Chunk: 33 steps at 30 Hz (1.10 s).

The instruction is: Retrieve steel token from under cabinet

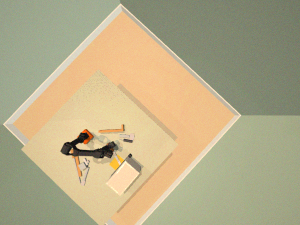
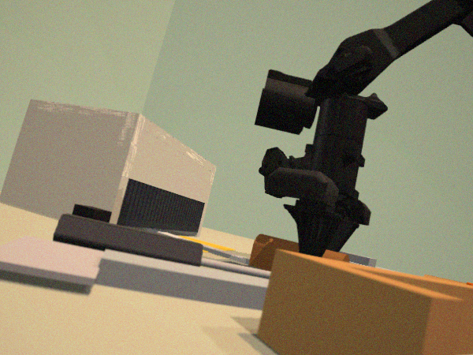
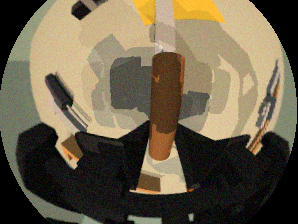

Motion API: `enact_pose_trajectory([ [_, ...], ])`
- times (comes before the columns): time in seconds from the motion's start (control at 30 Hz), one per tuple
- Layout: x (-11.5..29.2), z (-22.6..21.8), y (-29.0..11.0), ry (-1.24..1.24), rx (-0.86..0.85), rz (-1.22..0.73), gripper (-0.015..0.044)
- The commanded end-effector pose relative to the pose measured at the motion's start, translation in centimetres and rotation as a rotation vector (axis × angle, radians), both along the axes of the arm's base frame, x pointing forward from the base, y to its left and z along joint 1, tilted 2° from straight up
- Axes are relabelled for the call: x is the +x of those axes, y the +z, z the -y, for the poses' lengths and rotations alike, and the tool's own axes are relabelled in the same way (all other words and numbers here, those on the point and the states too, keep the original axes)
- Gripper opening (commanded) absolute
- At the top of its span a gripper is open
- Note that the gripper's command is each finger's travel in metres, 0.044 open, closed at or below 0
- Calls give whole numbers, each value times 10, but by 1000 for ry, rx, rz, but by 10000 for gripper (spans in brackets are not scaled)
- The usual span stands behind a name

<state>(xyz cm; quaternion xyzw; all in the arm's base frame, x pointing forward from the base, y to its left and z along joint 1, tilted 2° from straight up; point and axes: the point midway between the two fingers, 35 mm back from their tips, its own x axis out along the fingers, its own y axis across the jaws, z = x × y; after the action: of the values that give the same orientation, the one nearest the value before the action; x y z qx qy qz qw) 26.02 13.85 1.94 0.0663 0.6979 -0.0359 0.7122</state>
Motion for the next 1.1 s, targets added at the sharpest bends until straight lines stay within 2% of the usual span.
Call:
enact_pose_trajectory([
  [0.0, -7, -1, -1, -3, 0, -4, 0],
  [0.83, -46, -10, -2, -3, 1, -8, 0],
  [1.07, -42, -10, -1, -17, 2, -5, 0],
])
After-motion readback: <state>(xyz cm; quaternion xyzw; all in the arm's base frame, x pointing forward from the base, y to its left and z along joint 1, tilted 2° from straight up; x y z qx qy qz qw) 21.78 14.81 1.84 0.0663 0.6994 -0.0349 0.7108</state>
